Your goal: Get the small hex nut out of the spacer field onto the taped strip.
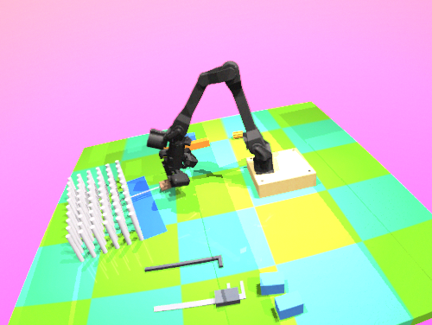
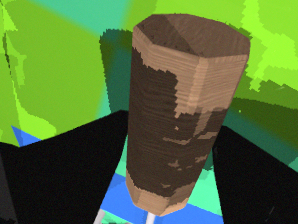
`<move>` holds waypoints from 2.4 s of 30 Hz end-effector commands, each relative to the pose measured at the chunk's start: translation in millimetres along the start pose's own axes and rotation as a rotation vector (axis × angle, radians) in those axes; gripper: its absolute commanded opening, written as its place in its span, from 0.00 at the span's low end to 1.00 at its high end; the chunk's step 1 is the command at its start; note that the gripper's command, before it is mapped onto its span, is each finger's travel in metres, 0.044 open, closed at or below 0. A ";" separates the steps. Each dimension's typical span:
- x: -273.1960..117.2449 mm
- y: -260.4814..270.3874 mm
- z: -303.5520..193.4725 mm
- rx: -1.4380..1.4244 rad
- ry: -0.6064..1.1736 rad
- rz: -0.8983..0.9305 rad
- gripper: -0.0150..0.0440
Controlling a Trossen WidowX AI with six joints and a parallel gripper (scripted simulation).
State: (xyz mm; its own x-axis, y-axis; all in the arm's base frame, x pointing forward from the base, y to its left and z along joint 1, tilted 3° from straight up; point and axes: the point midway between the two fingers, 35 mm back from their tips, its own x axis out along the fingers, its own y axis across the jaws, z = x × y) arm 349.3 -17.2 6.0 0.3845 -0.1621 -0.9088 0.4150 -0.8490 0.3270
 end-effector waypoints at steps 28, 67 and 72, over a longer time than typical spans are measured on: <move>-5.9 0.0 19.5 -0.004 0.000 0.000 0.25; -12.9 0.2 45.7 -0.004 -0.003 -0.001 0.25; -13.9 0.2 49.0 -0.004 -0.004 -0.001 0.25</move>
State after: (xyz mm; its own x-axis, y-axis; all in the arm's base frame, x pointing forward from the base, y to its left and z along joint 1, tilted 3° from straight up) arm 305.4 -39.1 5.4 0.3784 -0.1644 -0.9109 0.4170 -0.8483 0.3263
